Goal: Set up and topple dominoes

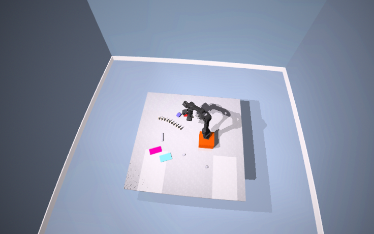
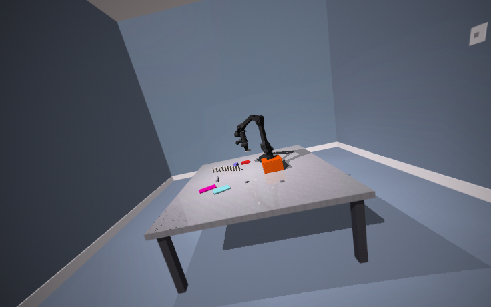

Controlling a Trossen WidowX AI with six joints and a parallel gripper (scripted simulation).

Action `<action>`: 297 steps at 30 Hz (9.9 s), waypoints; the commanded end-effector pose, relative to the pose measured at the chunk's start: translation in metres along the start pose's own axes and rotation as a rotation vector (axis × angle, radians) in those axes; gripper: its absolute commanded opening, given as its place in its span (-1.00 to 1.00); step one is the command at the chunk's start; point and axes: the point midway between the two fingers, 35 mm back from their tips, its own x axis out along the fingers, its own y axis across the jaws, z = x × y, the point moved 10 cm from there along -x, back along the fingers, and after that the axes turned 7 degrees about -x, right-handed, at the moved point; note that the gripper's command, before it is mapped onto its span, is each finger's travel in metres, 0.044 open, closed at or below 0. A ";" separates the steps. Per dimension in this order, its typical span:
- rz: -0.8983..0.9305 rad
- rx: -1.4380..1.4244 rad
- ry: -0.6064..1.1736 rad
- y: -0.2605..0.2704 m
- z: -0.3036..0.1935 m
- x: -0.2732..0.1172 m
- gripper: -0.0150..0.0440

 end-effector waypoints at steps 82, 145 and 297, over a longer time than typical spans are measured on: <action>-0.146 -0.024 -1.461 0.013 -0.137 0.124 -0.42; -0.125 -0.054 -1.430 0.008 -0.128 0.225 -0.42; 0.009 1.441 0.004 0.006 0.002 0.000 -0.13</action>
